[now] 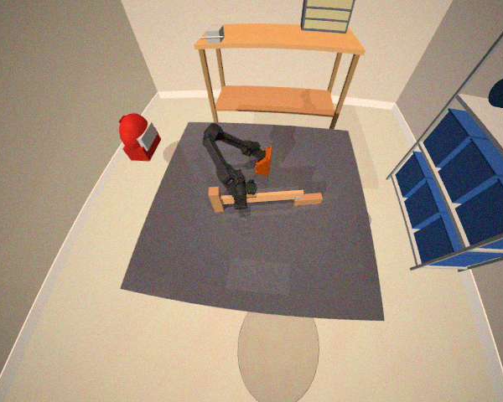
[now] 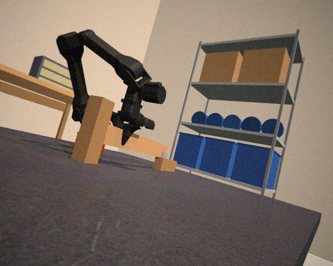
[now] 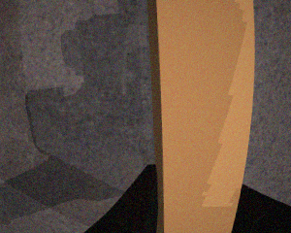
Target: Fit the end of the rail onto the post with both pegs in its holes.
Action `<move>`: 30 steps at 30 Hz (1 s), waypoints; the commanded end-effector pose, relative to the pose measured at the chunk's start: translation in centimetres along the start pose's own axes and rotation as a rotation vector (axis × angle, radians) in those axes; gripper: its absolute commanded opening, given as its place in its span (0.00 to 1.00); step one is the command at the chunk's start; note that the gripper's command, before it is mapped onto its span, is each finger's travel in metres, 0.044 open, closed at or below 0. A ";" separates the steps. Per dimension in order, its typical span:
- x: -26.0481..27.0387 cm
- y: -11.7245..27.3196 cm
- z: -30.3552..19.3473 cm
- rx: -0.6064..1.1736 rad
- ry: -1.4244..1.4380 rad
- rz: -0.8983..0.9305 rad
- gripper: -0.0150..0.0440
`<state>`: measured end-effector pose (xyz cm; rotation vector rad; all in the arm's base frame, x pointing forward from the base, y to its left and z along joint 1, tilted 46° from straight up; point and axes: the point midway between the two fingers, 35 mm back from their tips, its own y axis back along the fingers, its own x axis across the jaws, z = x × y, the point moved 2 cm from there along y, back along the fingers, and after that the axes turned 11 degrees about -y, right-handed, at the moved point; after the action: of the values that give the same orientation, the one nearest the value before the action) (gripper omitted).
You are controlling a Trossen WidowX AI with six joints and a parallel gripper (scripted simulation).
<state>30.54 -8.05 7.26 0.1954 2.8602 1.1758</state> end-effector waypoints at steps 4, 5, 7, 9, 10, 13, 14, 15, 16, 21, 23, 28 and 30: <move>0.0 0.0 0.0 0.001 0.000 0.000 0.52; 0.0 0.0 0.0 0.001 0.000 0.000 0.57; 0.0 0.0 0.0 0.001 0.000 0.000 0.65; 0.0 0.0 0.0 0.001 0.000 0.000 0.74; 0.0 0.0 0.0 0.001 0.000 0.000 0.79; 0.0 0.0 0.0 0.001 0.000 0.000 0.92; 0.0 0.0 0.0 0.001 0.000 0.000 0.97; 0.0 0.0 0.0 0.001 0.000 0.000 1.00; 0.0 0.0 0.0 0.001 0.000 0.000 1.00; 0.1 0.7 0.7 -0.001 0.001 -0.002 1.00; 0.5 2.3 2.4 -0.003 0.002 -0.005 1.00; 0.7 3.0 3.0 -0.002 0.003 -0.006 1.00; 0.7 3.0 3.0 -0.002 0.003 -0.006 1.00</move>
<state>30.45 -3.92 7.17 0.1742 2.8682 1.1793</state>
